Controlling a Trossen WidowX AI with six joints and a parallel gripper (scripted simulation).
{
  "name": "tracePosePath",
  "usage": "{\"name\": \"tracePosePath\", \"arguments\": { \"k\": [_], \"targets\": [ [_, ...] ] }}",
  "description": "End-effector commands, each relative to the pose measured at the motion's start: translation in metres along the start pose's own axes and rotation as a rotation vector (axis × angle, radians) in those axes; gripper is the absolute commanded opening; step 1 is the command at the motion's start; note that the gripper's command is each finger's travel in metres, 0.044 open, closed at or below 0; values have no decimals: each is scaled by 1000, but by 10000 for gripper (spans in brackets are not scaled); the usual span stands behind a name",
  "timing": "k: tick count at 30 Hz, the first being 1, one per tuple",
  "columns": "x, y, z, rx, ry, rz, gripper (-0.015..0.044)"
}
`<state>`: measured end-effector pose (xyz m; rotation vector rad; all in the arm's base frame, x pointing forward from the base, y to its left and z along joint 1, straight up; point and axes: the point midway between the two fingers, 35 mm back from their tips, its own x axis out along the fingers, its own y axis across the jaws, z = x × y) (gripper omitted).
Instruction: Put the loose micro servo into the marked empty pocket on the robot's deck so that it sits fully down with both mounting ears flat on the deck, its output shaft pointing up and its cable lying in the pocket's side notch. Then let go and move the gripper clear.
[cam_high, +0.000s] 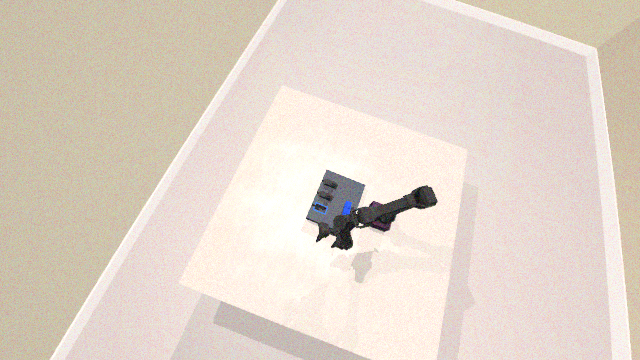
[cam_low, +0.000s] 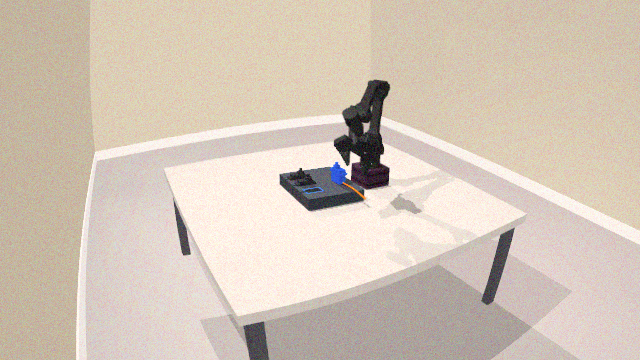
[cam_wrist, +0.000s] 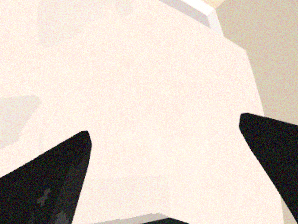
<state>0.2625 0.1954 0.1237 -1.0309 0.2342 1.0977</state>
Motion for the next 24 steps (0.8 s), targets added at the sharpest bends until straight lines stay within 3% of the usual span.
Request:
{"name": "tracePosePath", "arguments": {
  "k": [1,12,24],
  "targets": [
    [-8,2,-31,21,136,56,440],
    [-51,23,-94,85,435,259,440],
    [-122,57,-129,161,665,559,440]
  ]
}}
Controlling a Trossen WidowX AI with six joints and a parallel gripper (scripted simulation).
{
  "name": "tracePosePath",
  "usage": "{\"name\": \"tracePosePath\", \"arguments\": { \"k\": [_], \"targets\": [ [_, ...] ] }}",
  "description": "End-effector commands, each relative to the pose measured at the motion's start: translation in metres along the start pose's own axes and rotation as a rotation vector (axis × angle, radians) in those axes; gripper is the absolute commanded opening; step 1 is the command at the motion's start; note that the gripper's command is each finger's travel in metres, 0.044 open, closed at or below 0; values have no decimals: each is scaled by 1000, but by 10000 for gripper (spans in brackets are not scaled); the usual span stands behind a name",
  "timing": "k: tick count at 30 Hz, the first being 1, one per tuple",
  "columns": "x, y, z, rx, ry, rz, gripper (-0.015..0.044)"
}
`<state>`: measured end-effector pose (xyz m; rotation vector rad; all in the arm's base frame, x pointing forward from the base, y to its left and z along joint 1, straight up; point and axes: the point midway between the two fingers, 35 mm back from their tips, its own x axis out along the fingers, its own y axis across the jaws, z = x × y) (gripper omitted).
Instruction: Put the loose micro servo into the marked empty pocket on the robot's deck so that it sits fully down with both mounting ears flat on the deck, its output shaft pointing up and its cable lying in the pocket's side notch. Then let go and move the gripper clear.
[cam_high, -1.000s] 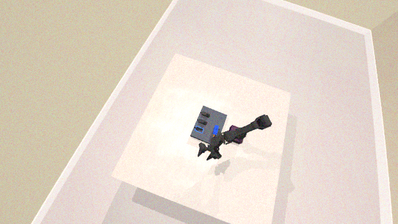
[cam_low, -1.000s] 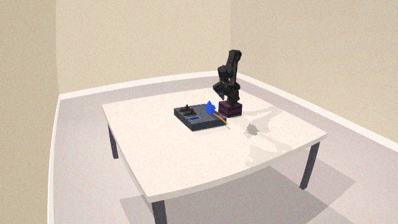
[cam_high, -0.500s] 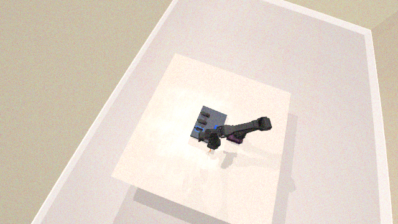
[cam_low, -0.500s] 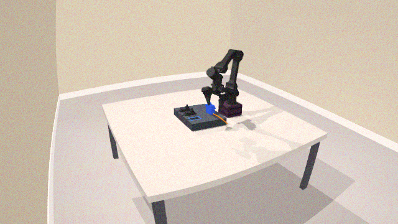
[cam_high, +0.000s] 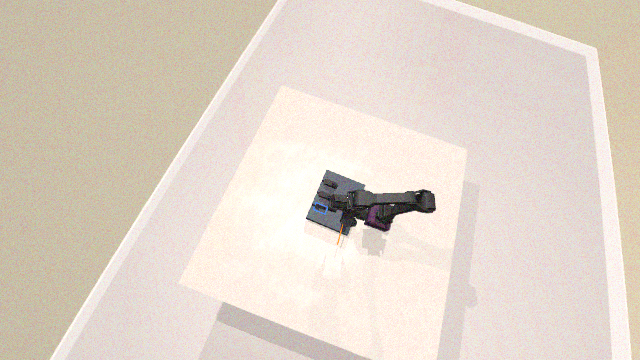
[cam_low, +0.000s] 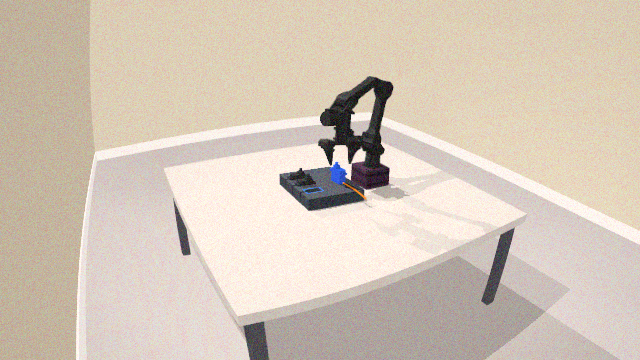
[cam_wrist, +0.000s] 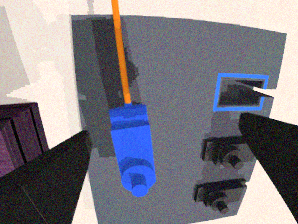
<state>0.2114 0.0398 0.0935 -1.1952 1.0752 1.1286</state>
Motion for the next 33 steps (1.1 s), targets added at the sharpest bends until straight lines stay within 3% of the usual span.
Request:
{"name": "tracePosePath", "arguments": {
  "k": [1,33],
  "targets": [
    [-8,16,-20,6,64,103,440],
    [36,22,-24,6,66,108,440]
  ]
}}
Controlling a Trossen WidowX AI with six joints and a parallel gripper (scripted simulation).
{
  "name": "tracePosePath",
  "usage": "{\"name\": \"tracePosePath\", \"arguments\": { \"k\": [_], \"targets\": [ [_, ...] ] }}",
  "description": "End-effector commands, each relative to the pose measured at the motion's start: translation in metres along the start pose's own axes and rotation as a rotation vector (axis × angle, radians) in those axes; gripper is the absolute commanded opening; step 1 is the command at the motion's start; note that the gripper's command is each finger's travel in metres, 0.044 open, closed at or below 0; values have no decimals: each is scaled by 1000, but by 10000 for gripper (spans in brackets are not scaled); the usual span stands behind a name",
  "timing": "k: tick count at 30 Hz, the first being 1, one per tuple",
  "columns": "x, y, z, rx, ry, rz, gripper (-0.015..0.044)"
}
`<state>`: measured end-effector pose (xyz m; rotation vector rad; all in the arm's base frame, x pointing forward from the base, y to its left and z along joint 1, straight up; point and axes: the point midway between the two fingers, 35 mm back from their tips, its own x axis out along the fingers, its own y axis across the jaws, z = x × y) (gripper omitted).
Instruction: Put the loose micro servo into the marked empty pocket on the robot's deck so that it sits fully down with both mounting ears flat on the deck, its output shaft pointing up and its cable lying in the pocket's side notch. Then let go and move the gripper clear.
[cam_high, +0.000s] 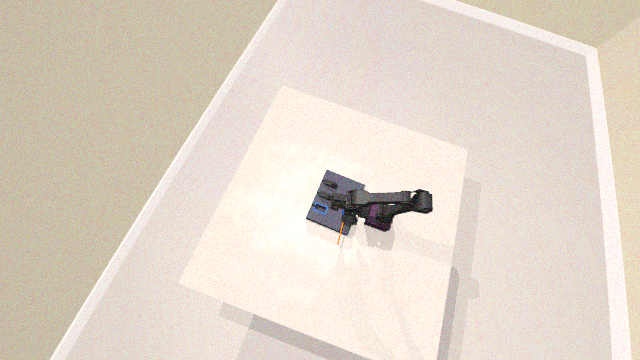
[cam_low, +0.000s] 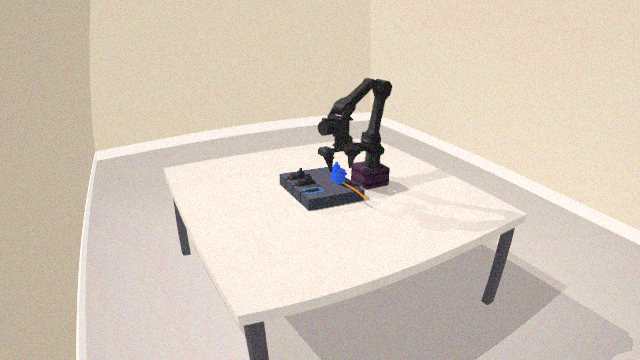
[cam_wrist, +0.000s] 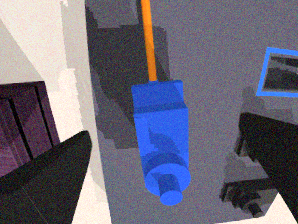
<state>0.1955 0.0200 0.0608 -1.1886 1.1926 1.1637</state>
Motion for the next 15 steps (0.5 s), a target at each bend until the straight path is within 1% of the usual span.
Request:
{"name": "tracePosePath", "arguments": {
  "k": [1,2,14,15],
  "targets": [
    [8,2,-1,-3,5,14,440],
    [9,2,-1,-3,5,14,440],
    [9,2,-1,-3,5,14,125],
    [9,2,-1,-3,5,14,118]
  ]
}}
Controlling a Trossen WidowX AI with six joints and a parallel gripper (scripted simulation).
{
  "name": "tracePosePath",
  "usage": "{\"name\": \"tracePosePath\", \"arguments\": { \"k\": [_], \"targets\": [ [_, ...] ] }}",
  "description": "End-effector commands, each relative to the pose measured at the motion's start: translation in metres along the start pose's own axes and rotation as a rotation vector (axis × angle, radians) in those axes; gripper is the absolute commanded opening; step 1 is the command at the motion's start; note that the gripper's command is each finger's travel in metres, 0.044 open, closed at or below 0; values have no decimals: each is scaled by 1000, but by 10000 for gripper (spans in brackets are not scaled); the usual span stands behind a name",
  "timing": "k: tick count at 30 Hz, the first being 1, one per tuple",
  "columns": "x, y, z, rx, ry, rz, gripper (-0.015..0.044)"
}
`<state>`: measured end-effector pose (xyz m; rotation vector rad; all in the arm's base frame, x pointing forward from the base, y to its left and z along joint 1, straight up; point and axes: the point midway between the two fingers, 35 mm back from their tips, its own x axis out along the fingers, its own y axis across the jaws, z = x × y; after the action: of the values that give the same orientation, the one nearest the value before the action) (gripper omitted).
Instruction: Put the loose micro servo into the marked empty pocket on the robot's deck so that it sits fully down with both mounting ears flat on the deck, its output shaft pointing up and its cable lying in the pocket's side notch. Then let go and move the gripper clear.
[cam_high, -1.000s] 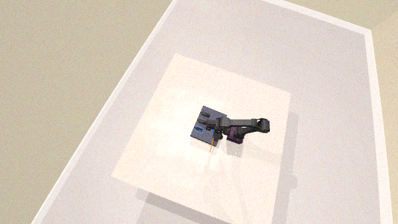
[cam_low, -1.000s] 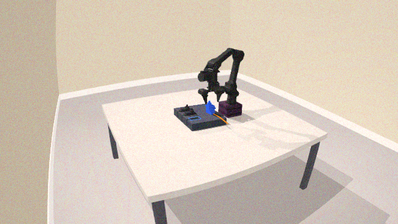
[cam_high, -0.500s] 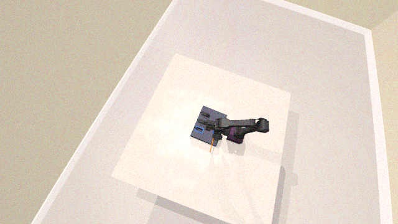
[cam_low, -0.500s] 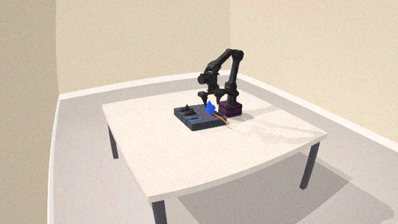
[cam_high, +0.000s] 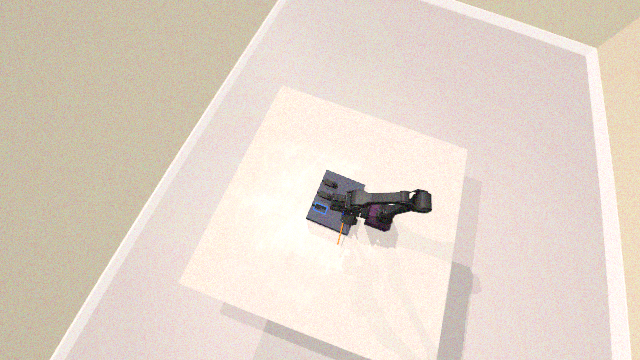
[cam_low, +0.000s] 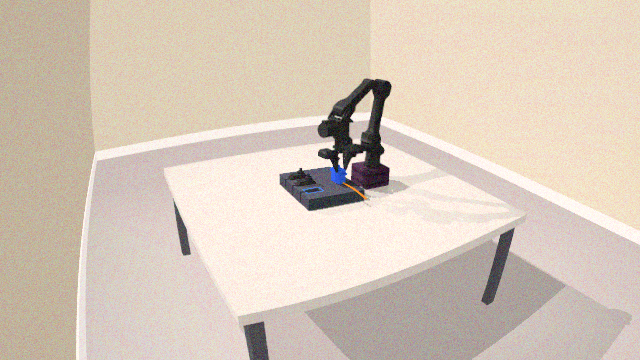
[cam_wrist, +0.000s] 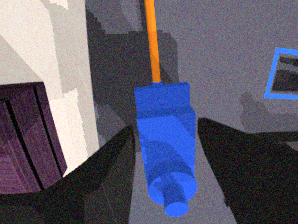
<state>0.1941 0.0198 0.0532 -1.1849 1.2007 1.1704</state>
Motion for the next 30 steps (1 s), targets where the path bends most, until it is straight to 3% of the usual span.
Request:
{"name": "tracePosePath", "arguments": {
  "k": [1,5,9,15,30],
  "targets": [
    [1,0,-1,-3,4,4,112],
    [1,0,-1,-3,4,4,85],
    [-6,0,-1,-3,4,4,0],
    [-28,7,-2,-3,4,4,0],
    [-29,7,-2,-3,4,4,0]
  ]
}}
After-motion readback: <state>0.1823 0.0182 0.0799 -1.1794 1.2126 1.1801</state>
